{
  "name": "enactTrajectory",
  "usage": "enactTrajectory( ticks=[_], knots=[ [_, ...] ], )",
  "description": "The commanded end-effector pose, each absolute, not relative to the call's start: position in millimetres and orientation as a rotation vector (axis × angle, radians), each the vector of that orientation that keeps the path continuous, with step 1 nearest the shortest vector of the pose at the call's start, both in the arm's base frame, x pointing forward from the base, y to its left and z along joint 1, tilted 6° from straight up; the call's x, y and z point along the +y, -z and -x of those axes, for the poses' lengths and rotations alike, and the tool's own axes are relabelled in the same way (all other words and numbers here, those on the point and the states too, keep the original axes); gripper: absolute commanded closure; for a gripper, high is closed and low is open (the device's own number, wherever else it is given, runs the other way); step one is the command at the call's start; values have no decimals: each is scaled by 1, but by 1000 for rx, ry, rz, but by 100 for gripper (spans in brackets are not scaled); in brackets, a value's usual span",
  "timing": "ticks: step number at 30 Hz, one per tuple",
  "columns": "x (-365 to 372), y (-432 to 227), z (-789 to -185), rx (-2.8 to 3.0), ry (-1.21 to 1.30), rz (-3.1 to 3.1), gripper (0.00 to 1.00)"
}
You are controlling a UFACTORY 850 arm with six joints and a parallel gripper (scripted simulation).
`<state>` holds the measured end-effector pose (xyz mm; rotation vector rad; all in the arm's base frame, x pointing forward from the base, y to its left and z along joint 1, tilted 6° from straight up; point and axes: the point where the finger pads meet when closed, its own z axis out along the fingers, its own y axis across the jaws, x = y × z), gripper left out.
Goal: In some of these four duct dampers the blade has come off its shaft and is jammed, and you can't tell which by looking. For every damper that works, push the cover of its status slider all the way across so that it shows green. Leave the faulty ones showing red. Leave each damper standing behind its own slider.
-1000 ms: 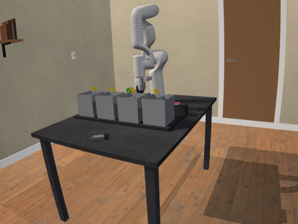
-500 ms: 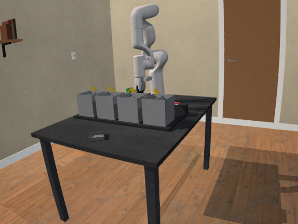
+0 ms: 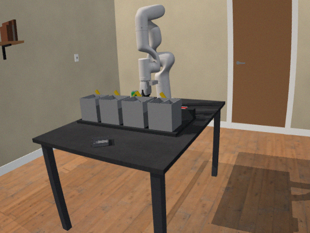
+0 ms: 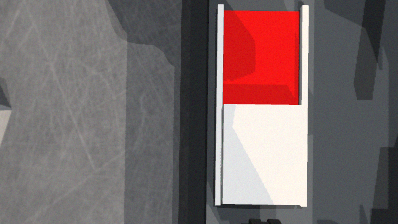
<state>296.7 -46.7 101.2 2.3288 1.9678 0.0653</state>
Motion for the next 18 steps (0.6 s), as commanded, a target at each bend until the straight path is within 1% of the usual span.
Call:
enactTrajectory(
  ticks=[1, 18],
  knots=[
    [-47, -99, -297, 1962, -65, -2323, 100],
    [-47, -95, -298, 1962, -66, -2323, 100]
  ],
)
